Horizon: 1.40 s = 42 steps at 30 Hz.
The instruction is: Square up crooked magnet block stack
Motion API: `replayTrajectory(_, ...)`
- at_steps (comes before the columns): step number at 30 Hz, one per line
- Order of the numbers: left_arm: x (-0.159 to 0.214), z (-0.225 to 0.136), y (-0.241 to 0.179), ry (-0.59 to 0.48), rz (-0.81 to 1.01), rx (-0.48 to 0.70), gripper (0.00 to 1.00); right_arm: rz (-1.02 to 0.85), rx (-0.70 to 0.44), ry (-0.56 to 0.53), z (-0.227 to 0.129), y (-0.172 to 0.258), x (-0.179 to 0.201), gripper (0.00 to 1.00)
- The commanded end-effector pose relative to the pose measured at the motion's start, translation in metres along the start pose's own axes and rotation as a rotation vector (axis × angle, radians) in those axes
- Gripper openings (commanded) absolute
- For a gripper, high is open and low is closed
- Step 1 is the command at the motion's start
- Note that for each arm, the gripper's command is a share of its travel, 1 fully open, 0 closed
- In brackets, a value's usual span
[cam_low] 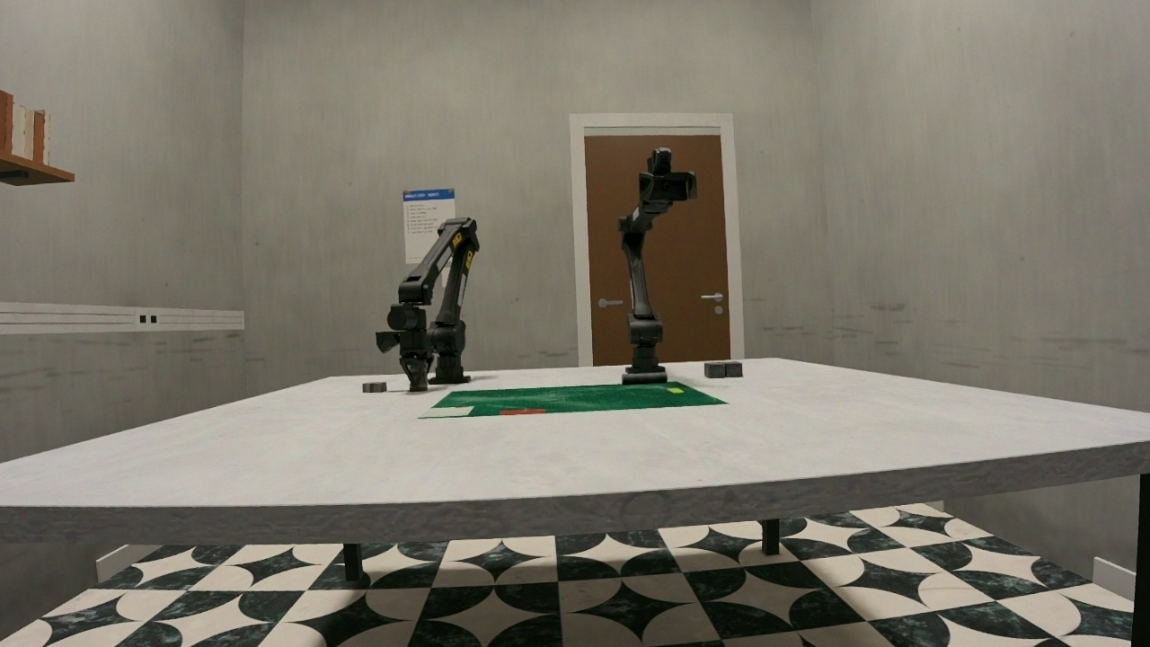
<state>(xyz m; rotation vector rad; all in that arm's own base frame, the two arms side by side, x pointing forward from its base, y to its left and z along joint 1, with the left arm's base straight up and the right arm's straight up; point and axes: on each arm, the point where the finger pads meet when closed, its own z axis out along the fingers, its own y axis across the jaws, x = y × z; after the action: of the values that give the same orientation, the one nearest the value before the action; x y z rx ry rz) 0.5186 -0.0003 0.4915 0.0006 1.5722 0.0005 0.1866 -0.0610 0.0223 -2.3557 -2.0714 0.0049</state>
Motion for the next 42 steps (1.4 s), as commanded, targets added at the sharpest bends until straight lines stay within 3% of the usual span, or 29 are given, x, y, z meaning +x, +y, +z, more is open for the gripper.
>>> replayTrajectory(1, -0.026, -0.001, -0.002, -0.048, -0.016, 0.003, 1.0, 0.0, -0.067, -0.01, -0.026, 0.025, -0.003, 0.6)
replayTrajectory(11, -0.026, -0.001, -0.002, -0.048, -0.016, 0.003, 1.0, -0.007, -0.007, 0.002, -0.014, 0.007, 0.0, 0.6)
replayTrajectory(12, -0.026, -0.001, -0.002, -0.048, -0.016, 0.003, 1.0, -0.005, -0.008, 0.002, -0.014, 0.007, 0.0, 0.3)
replayTrajectory(42, -0.026, -0.001, -0.002, -0.048, -0.016, 0.003, 1.0, -0.005, -0.014, -0.001, -0.015, 0.008, 0.0, 0.29)
